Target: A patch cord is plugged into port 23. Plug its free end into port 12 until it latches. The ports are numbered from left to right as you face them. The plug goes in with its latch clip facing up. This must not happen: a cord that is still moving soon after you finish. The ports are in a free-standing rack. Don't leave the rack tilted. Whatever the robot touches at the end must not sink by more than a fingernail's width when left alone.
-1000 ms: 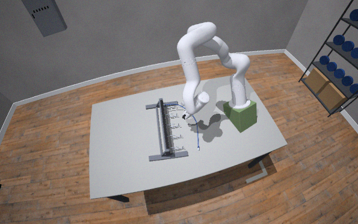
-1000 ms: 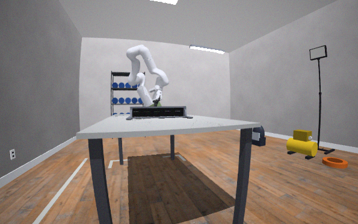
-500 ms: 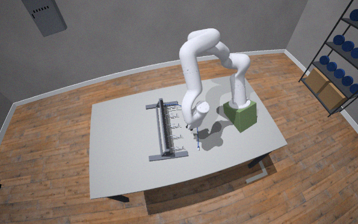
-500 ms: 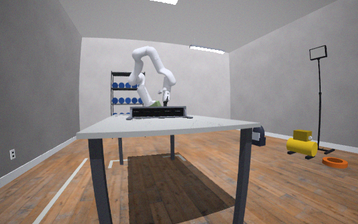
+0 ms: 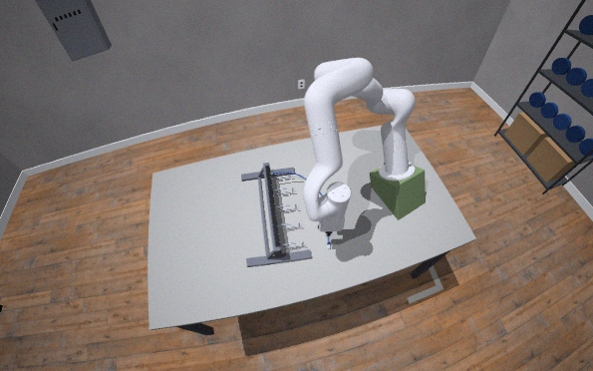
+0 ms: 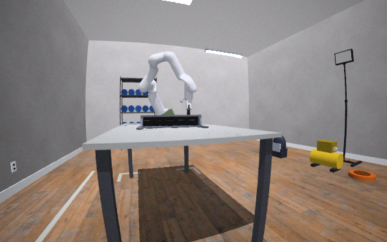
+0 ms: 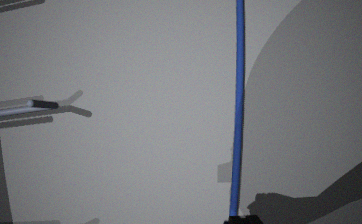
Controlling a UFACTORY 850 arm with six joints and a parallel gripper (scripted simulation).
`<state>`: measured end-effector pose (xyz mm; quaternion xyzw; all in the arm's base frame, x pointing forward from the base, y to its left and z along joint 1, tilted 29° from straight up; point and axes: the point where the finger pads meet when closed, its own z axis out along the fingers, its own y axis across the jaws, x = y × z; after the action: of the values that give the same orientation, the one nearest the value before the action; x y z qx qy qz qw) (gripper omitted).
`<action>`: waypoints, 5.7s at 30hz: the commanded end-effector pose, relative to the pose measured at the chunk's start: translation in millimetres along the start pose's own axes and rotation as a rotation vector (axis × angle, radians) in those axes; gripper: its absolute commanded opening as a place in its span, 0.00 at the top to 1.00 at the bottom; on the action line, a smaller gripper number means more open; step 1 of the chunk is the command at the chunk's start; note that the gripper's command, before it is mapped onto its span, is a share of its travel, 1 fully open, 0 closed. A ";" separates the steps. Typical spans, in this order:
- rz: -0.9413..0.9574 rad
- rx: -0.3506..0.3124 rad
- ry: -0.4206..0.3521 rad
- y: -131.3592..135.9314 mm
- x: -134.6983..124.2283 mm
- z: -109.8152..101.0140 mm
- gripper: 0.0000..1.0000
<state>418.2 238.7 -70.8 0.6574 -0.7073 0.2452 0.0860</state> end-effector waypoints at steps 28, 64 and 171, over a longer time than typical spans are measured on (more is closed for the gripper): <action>0.048 -0.026 -0.011 5.6 -15.5 -0.2 1.00; 0.058 -0.026 -0.010 5.8 -19.0 -0.4 0.61; 0.058 -0.026 -0.010 6.8 -20.5 65.1 0.61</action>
<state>426.3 225.9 -138.3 0.6366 -0.7296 0.2351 0.0845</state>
